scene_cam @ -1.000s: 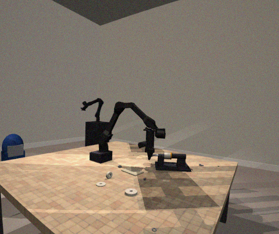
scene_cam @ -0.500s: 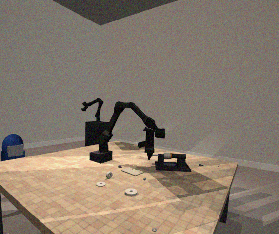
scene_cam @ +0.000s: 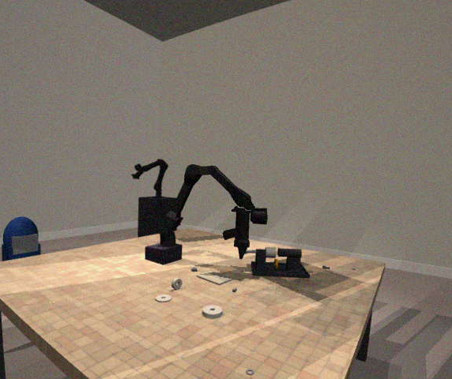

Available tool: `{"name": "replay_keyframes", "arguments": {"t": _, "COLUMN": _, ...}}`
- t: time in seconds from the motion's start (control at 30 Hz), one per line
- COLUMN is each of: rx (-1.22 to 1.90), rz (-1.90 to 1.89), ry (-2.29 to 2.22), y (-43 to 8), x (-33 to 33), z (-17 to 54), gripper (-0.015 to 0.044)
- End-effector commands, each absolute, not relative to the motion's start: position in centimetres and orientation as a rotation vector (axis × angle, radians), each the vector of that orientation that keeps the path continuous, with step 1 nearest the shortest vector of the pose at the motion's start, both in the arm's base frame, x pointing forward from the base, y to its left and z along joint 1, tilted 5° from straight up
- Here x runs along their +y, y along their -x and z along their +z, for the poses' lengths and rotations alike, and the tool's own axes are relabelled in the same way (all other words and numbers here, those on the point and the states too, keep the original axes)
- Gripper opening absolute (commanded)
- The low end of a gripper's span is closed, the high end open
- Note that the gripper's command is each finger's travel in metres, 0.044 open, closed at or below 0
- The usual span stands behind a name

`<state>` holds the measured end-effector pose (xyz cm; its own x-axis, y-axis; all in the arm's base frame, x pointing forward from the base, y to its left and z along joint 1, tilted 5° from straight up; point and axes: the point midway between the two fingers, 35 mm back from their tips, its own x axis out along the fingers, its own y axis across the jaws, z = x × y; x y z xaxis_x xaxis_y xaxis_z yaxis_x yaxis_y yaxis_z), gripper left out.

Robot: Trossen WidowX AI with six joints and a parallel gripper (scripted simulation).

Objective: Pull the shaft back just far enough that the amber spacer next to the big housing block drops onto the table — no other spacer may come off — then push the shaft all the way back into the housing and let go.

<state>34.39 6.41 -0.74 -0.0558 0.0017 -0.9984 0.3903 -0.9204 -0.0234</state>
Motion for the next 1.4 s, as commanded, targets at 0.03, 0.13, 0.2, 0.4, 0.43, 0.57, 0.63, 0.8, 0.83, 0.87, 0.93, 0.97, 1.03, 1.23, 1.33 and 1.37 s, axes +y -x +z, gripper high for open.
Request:
{"name": "replay_keyframes", "arguments": {"t": 0.03, "rx": 0.422, "rz": -2.058, "ry": -1.941, "y": -34.2, "x": 6.28, "z": -0.67, "gripper": 0.0}}
{"name": "replay_keyframes", "arguments": {"t": 0.13, "rx": 0.421, "rz": -2.061, "ry": -1.949, "y": -34.35, "x": 6.4, "z": -0.74, "gripper": 0.0}}
{"name": "replay_keyframes", "arguments": {"t": 0.2, "rx": 0.421, "rz": -2.061, "ry": -1.949, "y": -34.35, "x": 6.4, "z": -0.74, "gripper": 0.0}}
{"name": "replay_keyframes", "arguments": {"t": 0.4, "rx": 0.421, "rz": -2.061, "ry": -1.949, "y": -34.35, "x": 6.4, "z": -0.74, "gripper": 0.0}}
{"name": "replay_keyframes", "arguments": {"t": 0.43, "rx": 0.421, "rz": -2.061, "ry": -1.949, "y": -34.35, "x": 6.4, "z": -0.74, "gripper": 0.0}}
{"name": "replay_keyframes", "arguments": {"t": 0.57, "rx": 0.422, "rz": -2.06, "ry": -1.945, "y": -34.34, "x": 6.4, "z": -0.73, "gripper": 0.0}}
{"name": "replay_keyframes", "arguments": {"t": 0.63, "rx": 0.422, "rz": -2.058, "ry": -1.942, "y": -34.39, "x": 6.42, "z": -0.74, "gripper": 0.0}}
{"name": "replay_keyframes", "arguments": {"t": 0.8, "rx": 0.422, "rz": -2.058, "ry": -1.942, "y": -34.54, "x": 6.48, "z": -0.75, "gripper": 0.0}}
{"name": "replay_keyframes", "arguments": {"t": 0.83, "rx": 0.422, "rz": -2.058, "ry": -1.942, "y": -34.57, "x": 6.49, "z": -0.76, "gripper": 0.0}}
{"name": "replay_keyframes", "arguments": {"t": 0.87, "rx": 0.422, "rz": -2.058, "ry": -1.942, "y": -34.6, "x": 6.5, "z": -0.76, "gripper": 0.0}}
{"name": "replay_keyframes", "arguments": {"t": 0.93, "rx": 0.422, "rz": -2.058, "ry": -1.942, "y": -34.66, "x": 6.53, "z": -0.77, "gripper": 0.0}}
{"name": "replay_keyframes", "arguments": {"t": 0.97, "rx": 0.422, "rz": -2.058, "ry": -1.942, "y": -34.69, "x": 6.54, "z": -0.77, "gripper": 0.0}}
{"name": "replay_keyframes", "arguments": {"t": 1.03, "rx": 0.422, "rz": -2.058, "ry": -1.942, "y": -34.75, "x": 6.57, "z": -0.77, "gripper": 0.0}}
{"name": "replay_keyframes", "arguments": {"t": 1.23, "rx": 0.422, "rz": -2.058, "ry": -1.942, "y": -34.92, "x": 6.66, "z": -0.77, "gripper": 0.0}}
{"name": "replay_keyframes", "arguments": {"t": 1.33, "rx": 0.422, "rz": -2.058, "ry": -1.942, "y": -35.0, "x": 6.71, "z": -0.77, "gripper": 0.0}}
{"name": "replay_keyframes", "arguments": {"t": 1.37, "rx": 0.422, "rz": -2.058, "ry": -1.942, "y": -35.03, "x": 6.72, "z": -0.77, "gripper": 0.0}}
